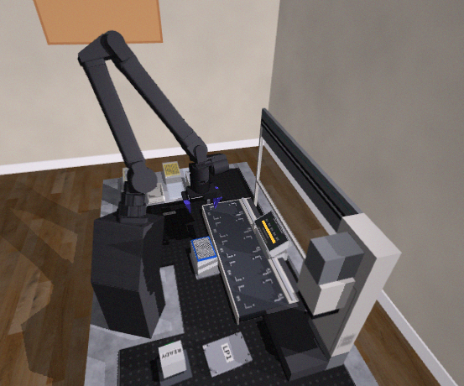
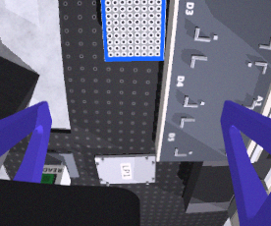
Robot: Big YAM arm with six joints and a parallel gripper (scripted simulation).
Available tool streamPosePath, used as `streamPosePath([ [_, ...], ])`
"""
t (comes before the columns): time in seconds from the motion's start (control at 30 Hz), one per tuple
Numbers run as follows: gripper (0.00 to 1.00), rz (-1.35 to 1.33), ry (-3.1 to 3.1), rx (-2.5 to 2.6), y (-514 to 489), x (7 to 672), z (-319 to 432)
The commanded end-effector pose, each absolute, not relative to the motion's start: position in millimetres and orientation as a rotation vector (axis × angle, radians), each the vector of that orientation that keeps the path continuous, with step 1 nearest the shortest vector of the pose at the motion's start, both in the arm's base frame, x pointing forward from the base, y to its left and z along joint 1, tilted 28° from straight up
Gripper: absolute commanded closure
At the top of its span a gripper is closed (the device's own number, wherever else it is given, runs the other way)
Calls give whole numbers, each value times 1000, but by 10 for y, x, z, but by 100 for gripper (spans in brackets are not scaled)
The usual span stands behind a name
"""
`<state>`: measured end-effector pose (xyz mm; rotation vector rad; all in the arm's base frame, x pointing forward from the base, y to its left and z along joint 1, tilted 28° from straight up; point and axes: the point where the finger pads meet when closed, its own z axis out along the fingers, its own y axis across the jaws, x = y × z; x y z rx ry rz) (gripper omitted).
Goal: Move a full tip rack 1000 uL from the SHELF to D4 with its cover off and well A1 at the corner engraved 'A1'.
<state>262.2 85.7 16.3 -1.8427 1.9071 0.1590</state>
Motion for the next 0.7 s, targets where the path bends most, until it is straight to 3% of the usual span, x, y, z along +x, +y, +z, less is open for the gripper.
streamPosePath([
  [0.0,0,121,1883,-1825,802,2772,360],
  [0.67,0,137,1898,-1833,688,2602,519],
])
